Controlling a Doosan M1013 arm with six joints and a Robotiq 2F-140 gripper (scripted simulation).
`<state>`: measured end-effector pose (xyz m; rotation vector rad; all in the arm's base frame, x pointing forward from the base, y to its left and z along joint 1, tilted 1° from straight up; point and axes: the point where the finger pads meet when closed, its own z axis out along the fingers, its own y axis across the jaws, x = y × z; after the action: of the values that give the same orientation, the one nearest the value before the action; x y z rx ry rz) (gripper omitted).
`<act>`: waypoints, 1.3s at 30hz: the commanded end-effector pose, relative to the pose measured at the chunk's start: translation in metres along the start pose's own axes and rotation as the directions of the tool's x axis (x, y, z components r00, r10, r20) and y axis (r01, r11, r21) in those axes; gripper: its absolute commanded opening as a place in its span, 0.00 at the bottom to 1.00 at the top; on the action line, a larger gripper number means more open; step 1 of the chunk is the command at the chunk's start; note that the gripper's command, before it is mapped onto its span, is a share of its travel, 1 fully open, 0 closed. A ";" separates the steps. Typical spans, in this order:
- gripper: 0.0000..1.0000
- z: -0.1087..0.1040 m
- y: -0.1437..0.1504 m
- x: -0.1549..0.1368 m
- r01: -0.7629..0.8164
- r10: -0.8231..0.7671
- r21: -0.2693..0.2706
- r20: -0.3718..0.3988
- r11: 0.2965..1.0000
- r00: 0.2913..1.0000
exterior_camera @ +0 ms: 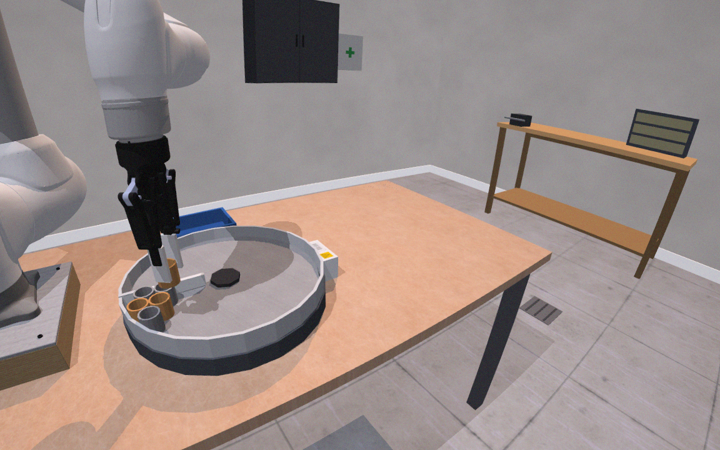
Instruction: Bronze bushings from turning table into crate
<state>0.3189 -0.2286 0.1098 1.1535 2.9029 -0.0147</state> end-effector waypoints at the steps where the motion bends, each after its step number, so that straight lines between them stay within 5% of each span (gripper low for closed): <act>1: 0.00 0.000 0.021 0.006 -0.001 0.001 0.001 0.000 1.000 1.000; 24: 0.00 -0.001 0.179 0.054 -0.001 0.001 0.001 0.000 1.000 1.000; 39: 0.00 -0.002 0.318 0.097 -0.001 0.001 0.001 0.000 1.000 1.000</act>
<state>0.4509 0.0405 0.1094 1.1517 2.9043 -0.0084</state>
